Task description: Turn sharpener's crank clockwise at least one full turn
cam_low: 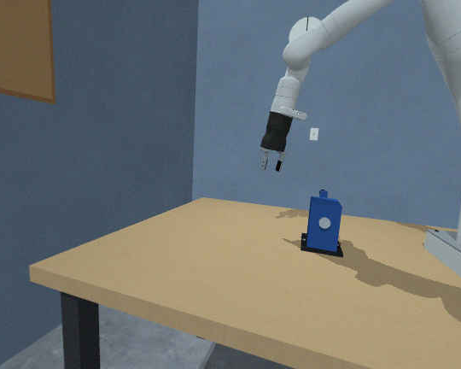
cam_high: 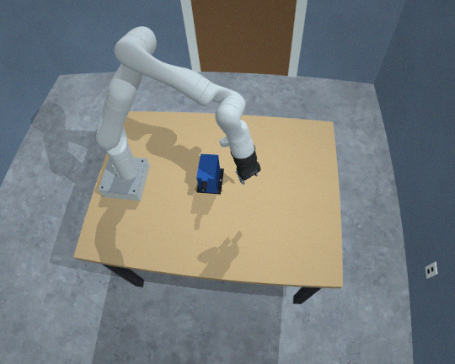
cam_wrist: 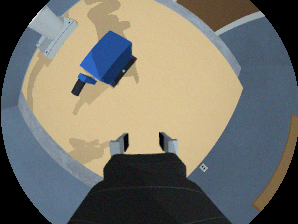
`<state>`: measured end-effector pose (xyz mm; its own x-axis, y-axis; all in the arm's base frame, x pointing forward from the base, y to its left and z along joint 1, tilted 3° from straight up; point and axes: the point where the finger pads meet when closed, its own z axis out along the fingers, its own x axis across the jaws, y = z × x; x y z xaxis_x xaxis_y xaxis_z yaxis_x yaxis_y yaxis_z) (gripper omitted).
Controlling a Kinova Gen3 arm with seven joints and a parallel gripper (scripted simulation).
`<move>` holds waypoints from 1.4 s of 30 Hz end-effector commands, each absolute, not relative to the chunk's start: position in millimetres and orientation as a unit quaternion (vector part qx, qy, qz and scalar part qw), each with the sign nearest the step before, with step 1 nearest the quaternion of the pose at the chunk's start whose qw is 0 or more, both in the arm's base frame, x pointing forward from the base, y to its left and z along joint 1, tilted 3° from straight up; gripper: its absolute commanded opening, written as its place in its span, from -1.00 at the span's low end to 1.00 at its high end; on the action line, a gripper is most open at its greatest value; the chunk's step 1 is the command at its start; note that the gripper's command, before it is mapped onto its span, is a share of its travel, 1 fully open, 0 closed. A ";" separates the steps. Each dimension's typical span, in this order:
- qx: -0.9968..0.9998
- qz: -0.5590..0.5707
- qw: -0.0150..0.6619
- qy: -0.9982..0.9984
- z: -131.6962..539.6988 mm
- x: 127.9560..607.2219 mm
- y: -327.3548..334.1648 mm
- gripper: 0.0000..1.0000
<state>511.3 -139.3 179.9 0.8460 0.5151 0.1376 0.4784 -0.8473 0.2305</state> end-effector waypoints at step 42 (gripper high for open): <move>0.991 0.060 0.052 0.105 181.2 422.9 -153.2 1.00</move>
<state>437.1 -151.8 179.4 0.9556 0.2735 0.1096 0.2579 -0.9563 0.1378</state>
